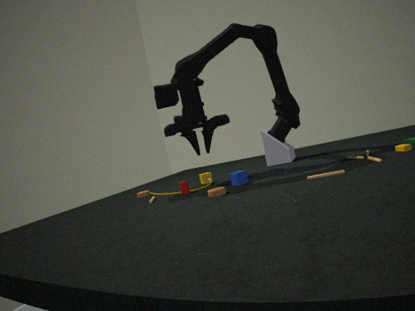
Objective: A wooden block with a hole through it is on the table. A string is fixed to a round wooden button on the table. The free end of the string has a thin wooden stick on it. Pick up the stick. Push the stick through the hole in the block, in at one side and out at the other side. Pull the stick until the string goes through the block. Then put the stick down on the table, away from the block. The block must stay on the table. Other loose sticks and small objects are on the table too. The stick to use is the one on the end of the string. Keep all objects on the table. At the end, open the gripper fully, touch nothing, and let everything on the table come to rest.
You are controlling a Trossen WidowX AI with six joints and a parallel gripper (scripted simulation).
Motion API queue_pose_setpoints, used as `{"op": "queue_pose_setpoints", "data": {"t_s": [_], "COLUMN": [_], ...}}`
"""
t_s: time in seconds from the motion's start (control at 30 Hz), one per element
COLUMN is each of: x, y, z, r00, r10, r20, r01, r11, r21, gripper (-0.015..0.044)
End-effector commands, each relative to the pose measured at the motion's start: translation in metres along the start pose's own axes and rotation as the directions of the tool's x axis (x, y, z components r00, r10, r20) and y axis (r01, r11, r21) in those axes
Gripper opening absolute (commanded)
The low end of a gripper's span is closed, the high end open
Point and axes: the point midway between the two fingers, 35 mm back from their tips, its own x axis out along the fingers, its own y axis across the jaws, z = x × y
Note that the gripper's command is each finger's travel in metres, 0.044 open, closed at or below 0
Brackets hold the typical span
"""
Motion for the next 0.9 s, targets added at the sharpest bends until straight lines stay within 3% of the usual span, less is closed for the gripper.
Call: {"op": "queue_pose_setpoints", "data": {"t_s": [0.0, 0.17, 0.37, 0.6, 0.87], "x": [-0.001, -0.002, -0.003, -0.003, -0.004], "y": [0.0, 0.0, -0.001, -0.001, -0.002], "z": [0.006, 0.015, 0.025, 0.033, 0.04], "r00": [1.0, 1.0, 1.0, 1.0, 1.0], "r10": [0.004, 0.003, 0.002, 0.001, 0.0], "r20": [0.004, 0.009, 0.016, 0.02, 0.024], "r01": [-0.003, 0.004, 0.014, 0.02, 0.022], "r11": [0.966, 0.741, 0.261, -0.051, -0.402], "r21": [-0.257, -0.671, -0.965, -0.999, -0.916], "gripper": [0.0123, 0.0123, 0.0123, 0.0123, 0.0123]}}
